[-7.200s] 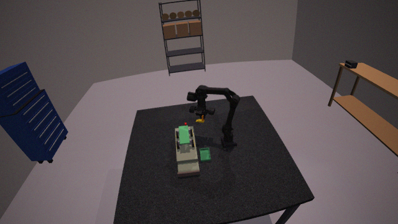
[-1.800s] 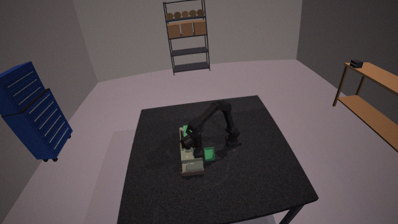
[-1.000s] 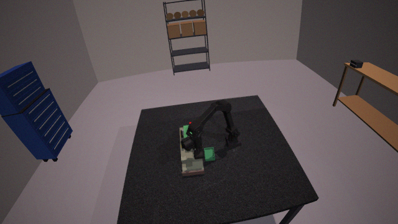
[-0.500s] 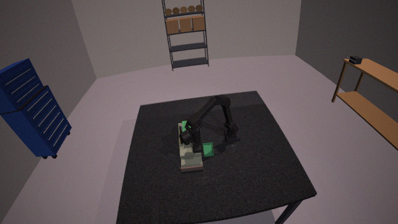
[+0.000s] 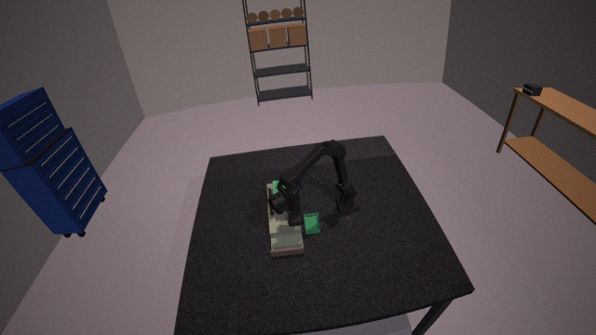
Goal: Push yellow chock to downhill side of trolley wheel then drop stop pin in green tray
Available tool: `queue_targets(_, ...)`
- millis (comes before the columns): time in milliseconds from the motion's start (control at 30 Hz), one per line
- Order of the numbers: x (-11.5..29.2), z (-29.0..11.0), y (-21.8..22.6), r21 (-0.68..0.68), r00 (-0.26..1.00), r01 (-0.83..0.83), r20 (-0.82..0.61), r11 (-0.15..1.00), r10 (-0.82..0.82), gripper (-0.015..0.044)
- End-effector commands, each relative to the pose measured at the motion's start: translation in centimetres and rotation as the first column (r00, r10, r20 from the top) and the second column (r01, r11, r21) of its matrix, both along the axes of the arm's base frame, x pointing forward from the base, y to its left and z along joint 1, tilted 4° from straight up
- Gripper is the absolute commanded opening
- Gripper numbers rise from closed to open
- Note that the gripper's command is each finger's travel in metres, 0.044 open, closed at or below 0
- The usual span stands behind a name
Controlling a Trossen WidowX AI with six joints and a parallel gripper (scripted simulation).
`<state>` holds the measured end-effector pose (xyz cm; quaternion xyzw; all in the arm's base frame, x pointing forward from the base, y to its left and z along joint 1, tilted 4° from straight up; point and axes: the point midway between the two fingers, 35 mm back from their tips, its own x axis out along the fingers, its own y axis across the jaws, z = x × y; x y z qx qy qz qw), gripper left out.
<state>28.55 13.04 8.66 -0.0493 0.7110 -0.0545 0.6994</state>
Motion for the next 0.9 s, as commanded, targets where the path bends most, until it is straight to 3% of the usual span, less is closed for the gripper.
queue_targets(0,-0.01,0.13,-0.49,-0.003,1.0,-0.002,0.004,1.0,0.002,0.0)
queue_targets(500,0.0,0.08,-0.54,0.002,1.0,0.0,0.0,1.0,0.0,0.0)
queue_targets(733,0.0,0.08,-0.54,0.002,1.0,0.0,0.0,1.0,0.0,0.0184)
queue_targets(867,0.01,0.41,-0.48,0.001,1.0,0.0,0.001,1.0,0.0,0.019)
